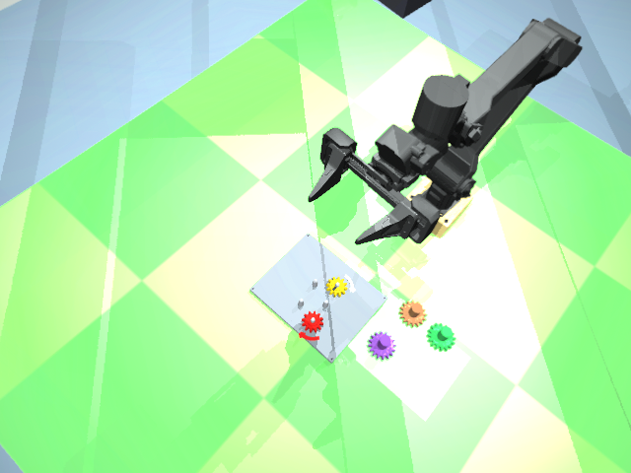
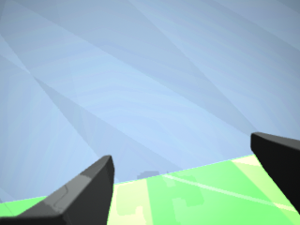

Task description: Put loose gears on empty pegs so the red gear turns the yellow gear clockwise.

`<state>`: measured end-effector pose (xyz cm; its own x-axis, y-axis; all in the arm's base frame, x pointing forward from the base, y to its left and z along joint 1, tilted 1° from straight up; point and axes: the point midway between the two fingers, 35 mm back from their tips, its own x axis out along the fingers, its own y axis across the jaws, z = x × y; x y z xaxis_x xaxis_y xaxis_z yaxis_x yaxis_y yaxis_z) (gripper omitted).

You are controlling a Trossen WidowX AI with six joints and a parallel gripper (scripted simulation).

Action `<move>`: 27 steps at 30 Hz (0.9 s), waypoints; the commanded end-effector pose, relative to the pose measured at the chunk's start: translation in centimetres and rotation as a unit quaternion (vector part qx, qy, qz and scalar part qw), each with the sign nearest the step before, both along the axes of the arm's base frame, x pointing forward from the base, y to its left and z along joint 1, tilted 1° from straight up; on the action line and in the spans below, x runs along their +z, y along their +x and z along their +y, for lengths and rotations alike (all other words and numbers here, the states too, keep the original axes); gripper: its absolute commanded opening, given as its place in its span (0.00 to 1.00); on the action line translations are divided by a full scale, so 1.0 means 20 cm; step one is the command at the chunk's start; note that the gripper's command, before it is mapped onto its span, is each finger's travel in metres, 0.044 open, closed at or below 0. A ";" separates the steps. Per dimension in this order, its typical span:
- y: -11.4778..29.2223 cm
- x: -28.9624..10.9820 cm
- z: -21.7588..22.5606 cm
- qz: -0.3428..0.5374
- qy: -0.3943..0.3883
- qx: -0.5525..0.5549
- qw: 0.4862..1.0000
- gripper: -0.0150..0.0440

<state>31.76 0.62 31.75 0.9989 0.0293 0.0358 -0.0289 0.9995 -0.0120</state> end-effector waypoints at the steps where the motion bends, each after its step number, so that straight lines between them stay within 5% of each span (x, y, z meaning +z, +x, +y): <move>1: 0.01 -0.01 0.00 0.006 -0.001 0.001 1.000 0.98; 9: 0.21 -0.52 0.25 0.276 -0.052 0.068 0.957 1.00; 18: 0.07 -1.11 0.53 0.576 -0.162 0.150 0.787 1.00; 22: -0.05 -1.27 0.60 0.666 -0.210 0.173 0.694 1.00; 27: -0.07 -1.29 0.63 0.679 -0.217 0.177 0.678 1.00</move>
<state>30.09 13.00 5.57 0.0339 -0.0019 -0.9994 -0.5394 0.8418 -0.0199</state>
